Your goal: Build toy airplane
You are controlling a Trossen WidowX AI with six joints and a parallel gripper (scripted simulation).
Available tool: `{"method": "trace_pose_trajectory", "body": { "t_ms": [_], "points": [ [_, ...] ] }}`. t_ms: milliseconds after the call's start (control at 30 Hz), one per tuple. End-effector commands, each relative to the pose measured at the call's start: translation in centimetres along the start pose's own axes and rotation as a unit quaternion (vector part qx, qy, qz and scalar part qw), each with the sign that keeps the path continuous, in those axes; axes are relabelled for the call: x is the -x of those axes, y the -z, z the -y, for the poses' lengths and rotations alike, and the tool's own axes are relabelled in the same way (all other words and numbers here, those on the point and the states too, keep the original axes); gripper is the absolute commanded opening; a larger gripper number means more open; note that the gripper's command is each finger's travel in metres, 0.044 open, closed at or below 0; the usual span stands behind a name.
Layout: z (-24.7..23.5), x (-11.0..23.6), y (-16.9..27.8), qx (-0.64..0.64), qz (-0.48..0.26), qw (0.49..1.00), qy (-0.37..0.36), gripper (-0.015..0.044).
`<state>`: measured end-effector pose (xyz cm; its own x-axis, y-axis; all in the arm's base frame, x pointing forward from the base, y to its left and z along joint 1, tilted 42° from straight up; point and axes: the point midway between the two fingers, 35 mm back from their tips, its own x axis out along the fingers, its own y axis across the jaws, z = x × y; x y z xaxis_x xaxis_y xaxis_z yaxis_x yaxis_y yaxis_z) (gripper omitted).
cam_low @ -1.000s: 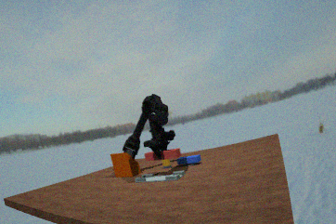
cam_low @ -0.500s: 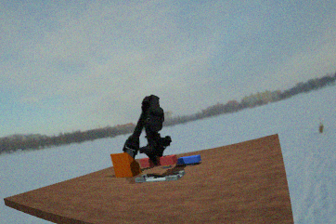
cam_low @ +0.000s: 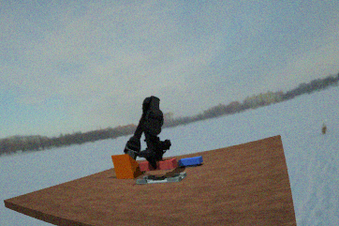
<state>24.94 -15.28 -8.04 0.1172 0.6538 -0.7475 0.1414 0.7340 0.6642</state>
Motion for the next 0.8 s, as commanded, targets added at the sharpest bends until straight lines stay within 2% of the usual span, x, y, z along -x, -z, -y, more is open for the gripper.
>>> {"method": "trace_pose_trajectory", "body": {
  "t_ms": [0,767],
  "points": [
    [0.19,0.09,-0.04,0.002,0.001,1.0,0.003,0.0195],
    [0.39,-0.71,-0.12,0.002,0.001,1.0,0.003,0.0195]
  ]
}}
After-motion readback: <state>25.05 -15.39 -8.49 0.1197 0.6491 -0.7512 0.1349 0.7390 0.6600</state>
